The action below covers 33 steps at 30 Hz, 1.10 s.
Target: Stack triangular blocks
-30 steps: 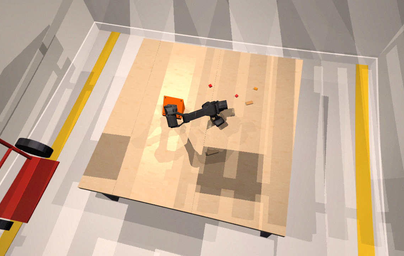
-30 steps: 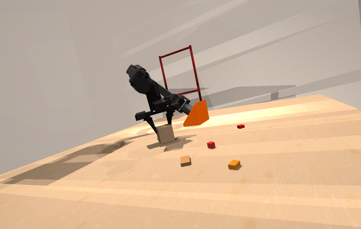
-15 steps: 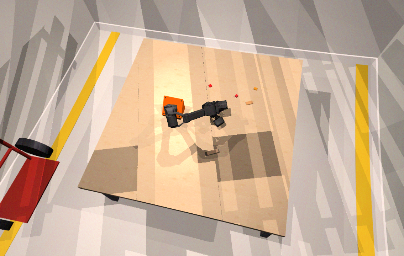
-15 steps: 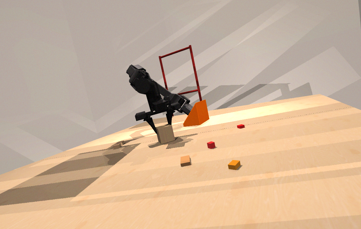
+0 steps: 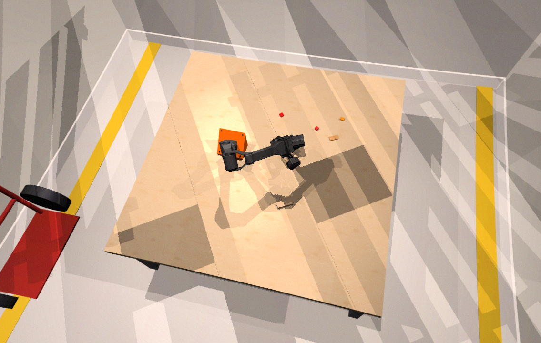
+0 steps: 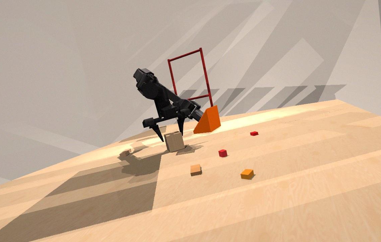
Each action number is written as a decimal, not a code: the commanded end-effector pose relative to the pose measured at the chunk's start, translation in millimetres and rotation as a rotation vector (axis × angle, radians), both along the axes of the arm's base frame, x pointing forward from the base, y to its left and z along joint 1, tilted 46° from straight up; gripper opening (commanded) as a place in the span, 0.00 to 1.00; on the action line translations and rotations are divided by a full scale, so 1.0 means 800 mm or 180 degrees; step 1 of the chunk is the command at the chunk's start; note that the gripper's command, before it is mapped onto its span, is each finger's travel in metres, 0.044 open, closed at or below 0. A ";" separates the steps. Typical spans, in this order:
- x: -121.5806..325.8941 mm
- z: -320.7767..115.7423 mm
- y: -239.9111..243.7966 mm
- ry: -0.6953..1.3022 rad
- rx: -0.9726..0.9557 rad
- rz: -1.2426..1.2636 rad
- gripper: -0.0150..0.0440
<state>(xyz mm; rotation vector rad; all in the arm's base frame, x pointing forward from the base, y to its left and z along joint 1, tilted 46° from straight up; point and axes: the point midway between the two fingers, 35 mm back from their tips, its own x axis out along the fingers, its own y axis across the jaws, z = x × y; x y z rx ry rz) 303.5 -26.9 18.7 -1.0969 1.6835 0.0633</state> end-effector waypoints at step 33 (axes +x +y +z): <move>0.003 0.100 0.082 -0.0008 0.0002 0.0036 1.00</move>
